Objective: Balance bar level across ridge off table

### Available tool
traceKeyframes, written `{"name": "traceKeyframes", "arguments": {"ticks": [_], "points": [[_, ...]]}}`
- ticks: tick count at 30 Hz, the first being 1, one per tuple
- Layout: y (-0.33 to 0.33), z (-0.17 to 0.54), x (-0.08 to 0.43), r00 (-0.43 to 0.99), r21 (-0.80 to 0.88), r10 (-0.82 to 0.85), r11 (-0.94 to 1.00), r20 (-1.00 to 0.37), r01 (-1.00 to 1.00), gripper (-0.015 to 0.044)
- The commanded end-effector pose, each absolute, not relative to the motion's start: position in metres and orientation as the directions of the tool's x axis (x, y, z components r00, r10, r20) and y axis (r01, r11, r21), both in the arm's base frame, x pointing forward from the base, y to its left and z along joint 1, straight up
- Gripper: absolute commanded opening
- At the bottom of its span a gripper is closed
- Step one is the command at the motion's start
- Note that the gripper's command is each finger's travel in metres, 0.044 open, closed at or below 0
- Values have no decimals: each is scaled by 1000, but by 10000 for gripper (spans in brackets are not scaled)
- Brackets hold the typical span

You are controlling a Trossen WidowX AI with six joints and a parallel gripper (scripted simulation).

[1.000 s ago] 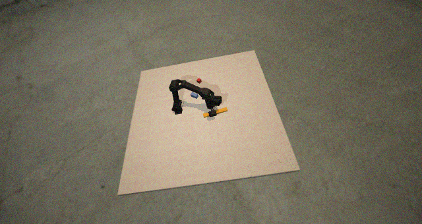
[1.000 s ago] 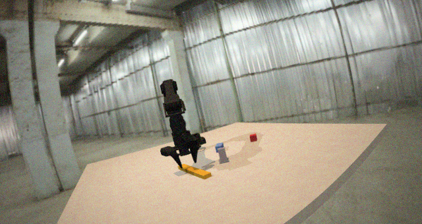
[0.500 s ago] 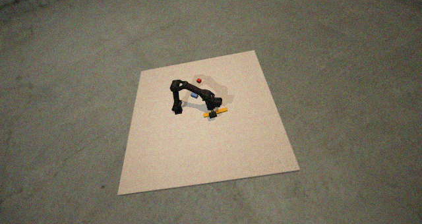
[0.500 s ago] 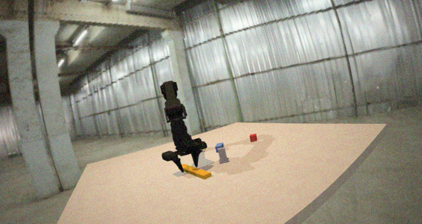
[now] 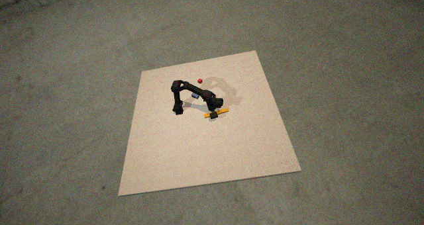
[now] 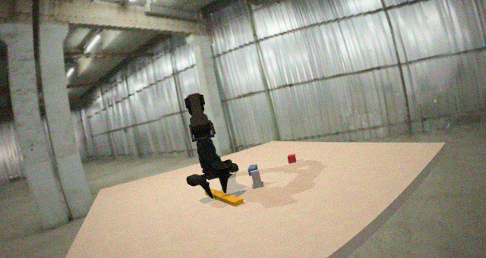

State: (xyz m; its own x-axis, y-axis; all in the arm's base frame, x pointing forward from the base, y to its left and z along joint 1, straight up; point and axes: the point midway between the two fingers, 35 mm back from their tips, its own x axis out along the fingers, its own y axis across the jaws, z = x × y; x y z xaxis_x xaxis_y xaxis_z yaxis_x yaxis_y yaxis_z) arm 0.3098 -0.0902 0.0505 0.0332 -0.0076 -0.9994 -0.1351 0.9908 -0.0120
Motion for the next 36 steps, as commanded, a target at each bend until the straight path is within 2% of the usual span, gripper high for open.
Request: {"name": "traceKeyframes", "arguments": {"ticks": [1, 2, 9, 13, 14, 36], "points": [[-90, 50, 310, 33, -11, -7, 991, -999, -135, 184], [-90, 50, 310, 33, -11, -7, 991, -999, -135, 157], [-90, 50, 310, 33, -11, -7, 991, -999, -135, 111], [-90, 57, 311, 33, -12, -7, 991, -999, -135, 6], [-91, 59, 311, 33, -12, -7, 991, -999, -135, 0], [-91, 115, 313, 33, -13, -9, 991, -999, -137, 0]]}}
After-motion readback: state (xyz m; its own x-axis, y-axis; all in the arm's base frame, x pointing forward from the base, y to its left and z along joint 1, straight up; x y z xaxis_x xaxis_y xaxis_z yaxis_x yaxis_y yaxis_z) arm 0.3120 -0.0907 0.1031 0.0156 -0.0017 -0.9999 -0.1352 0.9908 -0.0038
